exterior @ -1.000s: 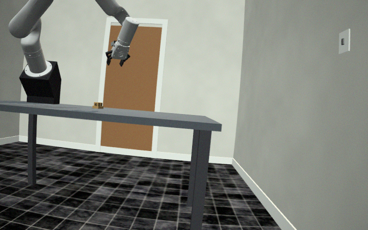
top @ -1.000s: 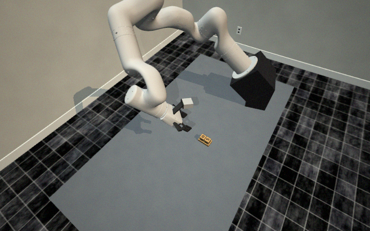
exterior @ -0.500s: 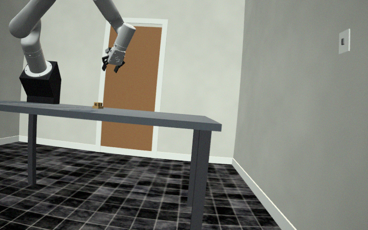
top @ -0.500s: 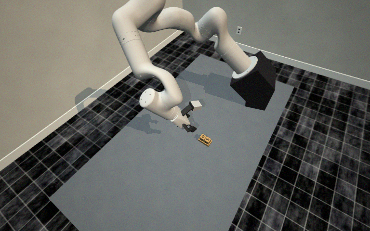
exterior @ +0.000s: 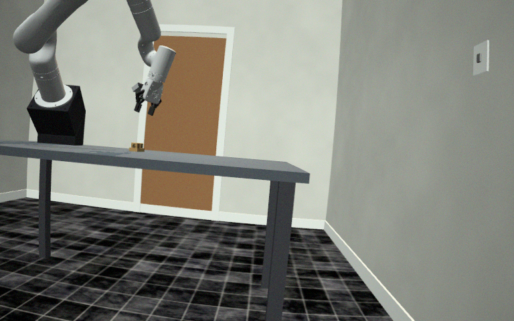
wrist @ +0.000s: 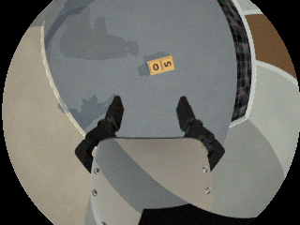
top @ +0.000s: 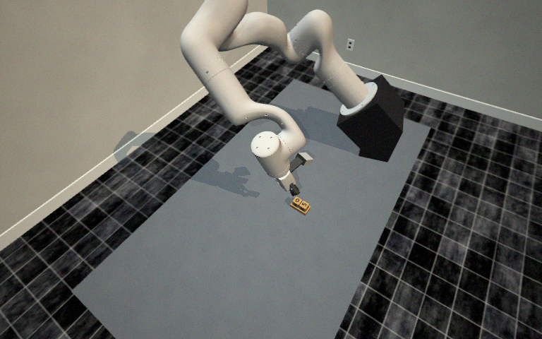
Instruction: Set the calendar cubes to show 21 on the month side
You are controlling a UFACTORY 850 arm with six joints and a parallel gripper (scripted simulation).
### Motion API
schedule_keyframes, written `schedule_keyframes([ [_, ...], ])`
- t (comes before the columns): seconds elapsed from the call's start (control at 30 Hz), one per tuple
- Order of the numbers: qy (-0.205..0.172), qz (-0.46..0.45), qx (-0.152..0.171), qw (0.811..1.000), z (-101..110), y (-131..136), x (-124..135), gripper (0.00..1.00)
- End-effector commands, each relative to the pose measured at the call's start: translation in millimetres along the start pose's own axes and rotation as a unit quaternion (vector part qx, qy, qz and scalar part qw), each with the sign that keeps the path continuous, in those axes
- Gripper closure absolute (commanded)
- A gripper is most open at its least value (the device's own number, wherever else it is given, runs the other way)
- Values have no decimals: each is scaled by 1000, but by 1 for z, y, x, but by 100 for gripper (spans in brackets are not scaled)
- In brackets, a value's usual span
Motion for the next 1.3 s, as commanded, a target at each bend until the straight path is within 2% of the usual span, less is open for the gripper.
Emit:
schedule_keyframes([
  [0.0, -63, 46, -28, 997, -24, 9, -13, 0],
  [0.07, -63, 46, -28, 997, -24, 9, -13, 0],
  [0.1, -82, 66, -32, 994, -32, 14, -18, 0],
  [0.17, -82, 66, -32, 994, -32, 14, -18, 0],
  [0.23, -114, 101, -37, 988, -44, 22, -28, 0],
  [0.47, -152, 148, -34, 977, -58, 35, -43, 0],
  [1.27, -155, 144, -33, 977, -60, 36, -45, 0],
])
Point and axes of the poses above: the point where the finger pads meet when closed, its own z axis back along the fingers, its own y axis across the jaws, x = y × z, the point moved 4 cm from there along z, back along the fingers, and after that the axes turned 10 degrees about z, right-handed, at the moved point
